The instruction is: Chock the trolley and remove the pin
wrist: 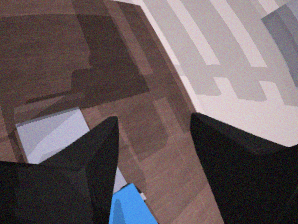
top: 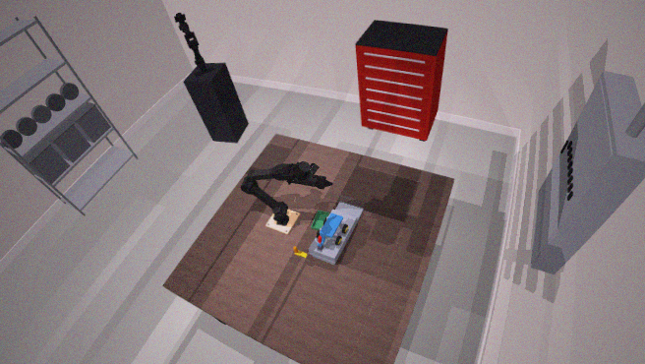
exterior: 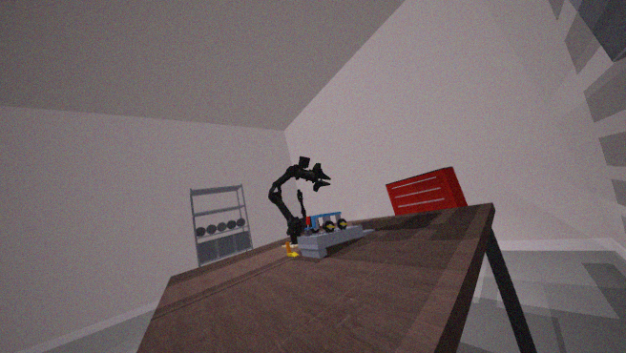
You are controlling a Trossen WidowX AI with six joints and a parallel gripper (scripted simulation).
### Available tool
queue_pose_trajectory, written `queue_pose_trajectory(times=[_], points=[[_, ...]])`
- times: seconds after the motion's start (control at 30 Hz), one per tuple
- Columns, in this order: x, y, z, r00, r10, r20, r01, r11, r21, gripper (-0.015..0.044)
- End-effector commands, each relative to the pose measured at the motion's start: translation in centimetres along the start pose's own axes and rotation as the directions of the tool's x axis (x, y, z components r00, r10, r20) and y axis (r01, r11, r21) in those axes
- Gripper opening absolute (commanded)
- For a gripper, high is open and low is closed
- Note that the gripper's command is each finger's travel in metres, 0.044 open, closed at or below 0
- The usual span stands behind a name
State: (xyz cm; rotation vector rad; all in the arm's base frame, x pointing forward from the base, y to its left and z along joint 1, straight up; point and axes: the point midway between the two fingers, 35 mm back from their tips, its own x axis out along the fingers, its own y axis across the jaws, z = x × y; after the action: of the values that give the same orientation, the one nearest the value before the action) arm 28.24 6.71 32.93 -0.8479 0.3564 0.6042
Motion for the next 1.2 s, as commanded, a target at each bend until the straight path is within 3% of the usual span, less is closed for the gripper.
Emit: queue_pose_trajectory(times=[0.0,0.33,0.6,0.87,1.17], points=[[0.7,-0.8,-4.3,0.989,0.008,-0.148,-0.017,0.998,-0.059,0.0190],[0.1,-1.4,-14.0,0.896,0.089,-0.436,-0.166,0.976,-0.142,0.0190],[-2.3,-0.3,-21.0,0.778,0.213,-0.591,-0.350,0.928,-0.126,0.0190],[-5.6,2.1,-26.7,0.651,0.374,-0.661,-0.540,0.840,-0.057,0.0190],[-9.9,5.9,-31.2,0.530,0.566,-0.632,-0.717,0.696,0.022,0.0190]])
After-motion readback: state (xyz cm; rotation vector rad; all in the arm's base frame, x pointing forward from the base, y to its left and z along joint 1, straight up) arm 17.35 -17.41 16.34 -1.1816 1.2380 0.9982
